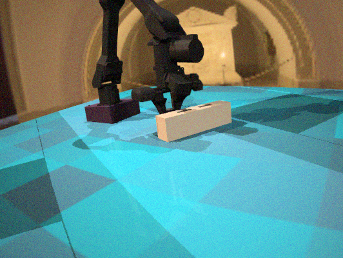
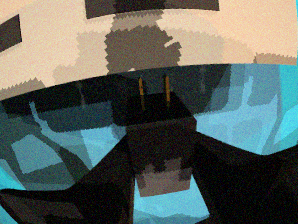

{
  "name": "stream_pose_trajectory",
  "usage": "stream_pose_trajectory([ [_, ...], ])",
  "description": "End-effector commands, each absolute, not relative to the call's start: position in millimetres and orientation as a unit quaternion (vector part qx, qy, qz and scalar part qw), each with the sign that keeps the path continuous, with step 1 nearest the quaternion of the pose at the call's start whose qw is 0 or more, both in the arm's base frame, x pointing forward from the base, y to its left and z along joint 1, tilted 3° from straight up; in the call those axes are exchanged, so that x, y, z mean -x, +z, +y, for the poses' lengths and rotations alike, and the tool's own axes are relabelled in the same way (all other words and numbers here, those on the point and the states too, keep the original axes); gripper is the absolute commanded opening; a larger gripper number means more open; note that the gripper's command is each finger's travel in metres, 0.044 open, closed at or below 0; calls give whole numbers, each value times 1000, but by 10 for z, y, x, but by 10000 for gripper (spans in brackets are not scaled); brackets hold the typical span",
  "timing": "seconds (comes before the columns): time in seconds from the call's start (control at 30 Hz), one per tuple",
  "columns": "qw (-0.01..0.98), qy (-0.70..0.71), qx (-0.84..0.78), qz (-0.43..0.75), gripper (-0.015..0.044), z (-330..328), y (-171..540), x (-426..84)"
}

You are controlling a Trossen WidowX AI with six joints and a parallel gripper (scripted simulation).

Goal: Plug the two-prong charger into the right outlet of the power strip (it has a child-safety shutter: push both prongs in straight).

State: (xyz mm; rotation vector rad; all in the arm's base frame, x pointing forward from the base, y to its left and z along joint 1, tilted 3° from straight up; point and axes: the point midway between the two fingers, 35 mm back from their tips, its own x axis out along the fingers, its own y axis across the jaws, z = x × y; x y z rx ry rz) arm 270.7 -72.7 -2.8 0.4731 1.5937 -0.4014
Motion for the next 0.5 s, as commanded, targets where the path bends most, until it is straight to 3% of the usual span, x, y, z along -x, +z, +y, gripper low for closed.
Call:
stream_pose_trajectory([
  [0.0, 655, -175, -207, 706, 0, -733, -36, -2713],
  [0.47, 655, -175, -207, 706, 0, -756, -38, -2750],
])
